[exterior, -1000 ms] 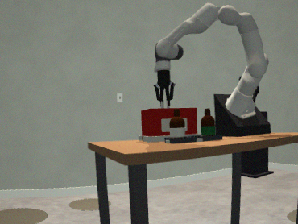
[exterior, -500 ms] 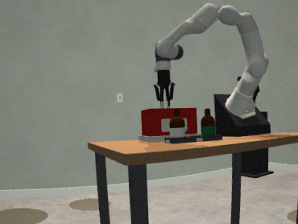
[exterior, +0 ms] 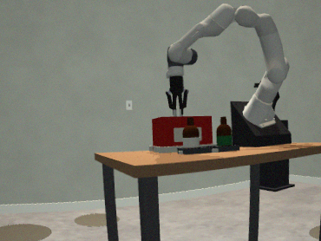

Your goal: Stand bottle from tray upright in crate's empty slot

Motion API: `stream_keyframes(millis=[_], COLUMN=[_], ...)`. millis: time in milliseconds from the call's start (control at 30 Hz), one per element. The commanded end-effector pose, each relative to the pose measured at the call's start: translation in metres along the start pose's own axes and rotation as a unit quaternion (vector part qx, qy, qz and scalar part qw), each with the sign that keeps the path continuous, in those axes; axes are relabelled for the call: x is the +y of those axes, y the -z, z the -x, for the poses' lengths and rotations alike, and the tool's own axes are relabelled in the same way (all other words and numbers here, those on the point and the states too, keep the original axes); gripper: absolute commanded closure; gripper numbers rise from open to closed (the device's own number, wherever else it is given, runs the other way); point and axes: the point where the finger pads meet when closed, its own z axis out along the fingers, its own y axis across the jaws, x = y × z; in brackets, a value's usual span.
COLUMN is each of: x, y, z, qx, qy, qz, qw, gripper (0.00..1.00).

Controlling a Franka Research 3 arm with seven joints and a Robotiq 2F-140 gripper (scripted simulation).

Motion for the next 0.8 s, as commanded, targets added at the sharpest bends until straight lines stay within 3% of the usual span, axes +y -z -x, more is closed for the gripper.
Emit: stream_keyframes(millis=[0, 767], x=[-0.0016, -0.0016], y=[-0.0008, -0.0107], z=[0.0005, 0.0005], qx=[-0.001, -0.001], qy=[0.002, 0.002], qz=[-0.003, -0.003], qw=[1.0, 1.0], gripper=[1.0, 1.0])
